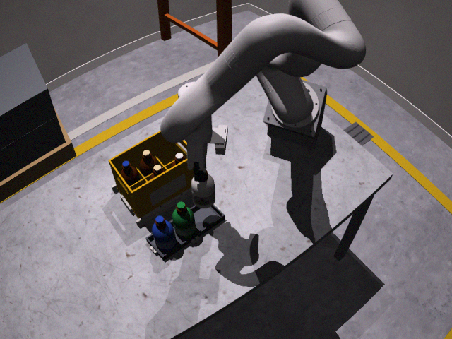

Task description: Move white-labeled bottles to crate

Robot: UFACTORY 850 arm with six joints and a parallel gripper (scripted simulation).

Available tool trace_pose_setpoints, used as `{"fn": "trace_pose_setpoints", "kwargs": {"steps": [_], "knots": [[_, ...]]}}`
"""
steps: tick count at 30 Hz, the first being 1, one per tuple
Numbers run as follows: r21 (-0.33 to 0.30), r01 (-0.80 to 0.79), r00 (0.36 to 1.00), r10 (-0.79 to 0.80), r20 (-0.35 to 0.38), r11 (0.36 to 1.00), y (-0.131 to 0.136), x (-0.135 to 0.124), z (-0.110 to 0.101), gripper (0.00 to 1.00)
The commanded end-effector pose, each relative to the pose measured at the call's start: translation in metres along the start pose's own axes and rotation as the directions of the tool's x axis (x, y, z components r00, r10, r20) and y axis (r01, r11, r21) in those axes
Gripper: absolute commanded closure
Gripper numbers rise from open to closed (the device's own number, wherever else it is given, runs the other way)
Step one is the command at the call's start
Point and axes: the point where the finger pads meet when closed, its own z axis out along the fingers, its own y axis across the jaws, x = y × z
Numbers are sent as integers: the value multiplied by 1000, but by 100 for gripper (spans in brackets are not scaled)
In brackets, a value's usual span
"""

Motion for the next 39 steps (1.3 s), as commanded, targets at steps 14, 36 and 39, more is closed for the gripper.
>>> {"fn": "trace_pose_setpoints", "kwargs": {"steps": [14, 36, 39], "knots": [[0, 0, 1000, 0, 0, 1000, 0, -1, -22, 100], [0, 0, 1000, 0, 0, 1000, 0, -2, -48, 100], [0, 0, 1000, 0, 0, 1000, 0, -2, -51, 100]]}}
